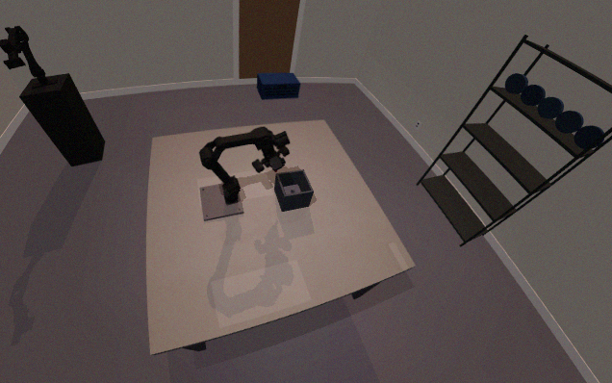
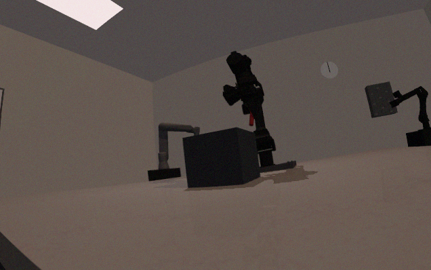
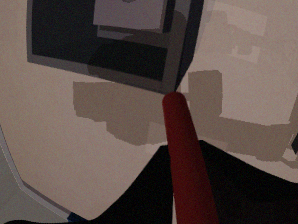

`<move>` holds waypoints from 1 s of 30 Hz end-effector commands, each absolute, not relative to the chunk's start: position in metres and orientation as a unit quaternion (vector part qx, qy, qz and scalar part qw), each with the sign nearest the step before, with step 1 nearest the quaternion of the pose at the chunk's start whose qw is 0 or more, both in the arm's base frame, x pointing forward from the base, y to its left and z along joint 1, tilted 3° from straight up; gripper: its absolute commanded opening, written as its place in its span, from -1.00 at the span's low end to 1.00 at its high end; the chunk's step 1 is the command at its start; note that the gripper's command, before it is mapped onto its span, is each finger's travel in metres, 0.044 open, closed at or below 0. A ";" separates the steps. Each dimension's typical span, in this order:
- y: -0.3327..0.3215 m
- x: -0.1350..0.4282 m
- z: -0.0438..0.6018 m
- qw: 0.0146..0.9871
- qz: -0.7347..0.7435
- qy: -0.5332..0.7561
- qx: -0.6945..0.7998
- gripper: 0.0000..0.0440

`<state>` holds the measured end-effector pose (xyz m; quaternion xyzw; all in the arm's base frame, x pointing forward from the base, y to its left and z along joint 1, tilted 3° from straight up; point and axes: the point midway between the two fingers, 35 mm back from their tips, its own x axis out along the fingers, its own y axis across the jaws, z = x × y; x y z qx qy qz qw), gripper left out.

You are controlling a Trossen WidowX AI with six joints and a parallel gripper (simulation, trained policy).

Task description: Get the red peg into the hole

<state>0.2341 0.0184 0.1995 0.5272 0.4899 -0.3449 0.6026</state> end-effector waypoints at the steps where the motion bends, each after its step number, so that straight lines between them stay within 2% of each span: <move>1: 0.007 0.239 0.199 0.602 -0.356 0.489 0.521 -1.00; 30: -0.056 0.279 0.169 0.580 -0.387 0.506 0.509 -1.00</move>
